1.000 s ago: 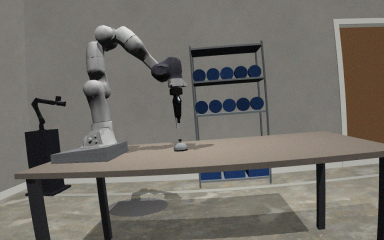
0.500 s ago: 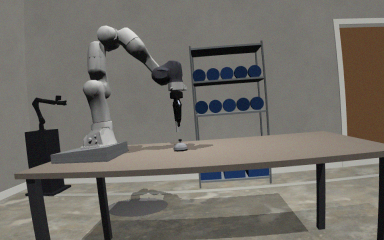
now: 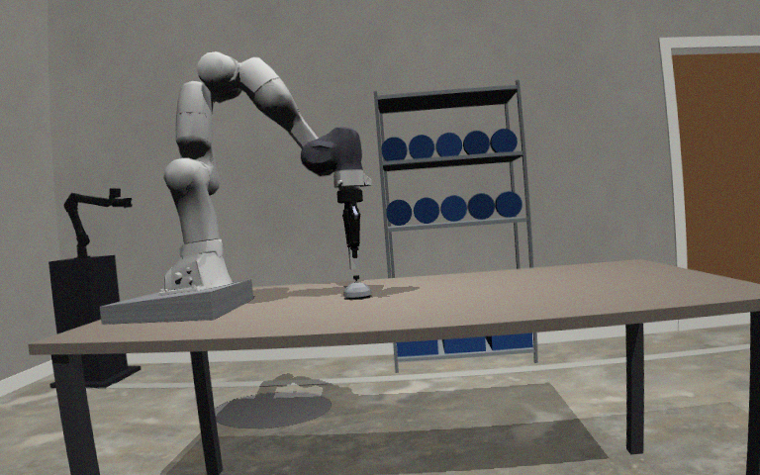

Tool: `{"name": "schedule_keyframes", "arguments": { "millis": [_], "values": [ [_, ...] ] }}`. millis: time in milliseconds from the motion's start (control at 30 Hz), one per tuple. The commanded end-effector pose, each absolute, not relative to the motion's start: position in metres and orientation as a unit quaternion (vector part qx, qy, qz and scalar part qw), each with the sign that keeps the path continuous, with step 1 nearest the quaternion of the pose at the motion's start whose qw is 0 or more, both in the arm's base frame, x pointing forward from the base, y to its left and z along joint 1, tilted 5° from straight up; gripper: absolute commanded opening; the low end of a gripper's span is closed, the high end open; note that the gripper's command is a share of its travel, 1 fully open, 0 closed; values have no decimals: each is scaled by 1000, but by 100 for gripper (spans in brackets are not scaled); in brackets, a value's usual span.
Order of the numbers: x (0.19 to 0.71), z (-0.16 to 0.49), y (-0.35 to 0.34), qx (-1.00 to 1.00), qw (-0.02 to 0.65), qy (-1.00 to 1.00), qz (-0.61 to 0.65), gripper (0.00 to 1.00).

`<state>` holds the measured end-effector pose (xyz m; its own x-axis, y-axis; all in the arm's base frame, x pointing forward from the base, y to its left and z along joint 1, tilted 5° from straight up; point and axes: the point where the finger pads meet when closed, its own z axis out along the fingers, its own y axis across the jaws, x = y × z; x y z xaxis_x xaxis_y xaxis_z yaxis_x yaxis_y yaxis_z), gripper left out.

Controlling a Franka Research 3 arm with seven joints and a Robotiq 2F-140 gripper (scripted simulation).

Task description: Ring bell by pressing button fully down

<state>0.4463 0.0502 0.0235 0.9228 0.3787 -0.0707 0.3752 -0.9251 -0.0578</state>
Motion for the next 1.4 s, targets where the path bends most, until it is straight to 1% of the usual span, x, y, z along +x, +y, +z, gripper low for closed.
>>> {"name": "schedule_keyframes", "arguments": {
  "millis": [0,1367],
  "values": [
    [449,18,49,-980,22,-194,35,0],
    [449,10,48,-980,22,-194,35,0]
  ]
}}
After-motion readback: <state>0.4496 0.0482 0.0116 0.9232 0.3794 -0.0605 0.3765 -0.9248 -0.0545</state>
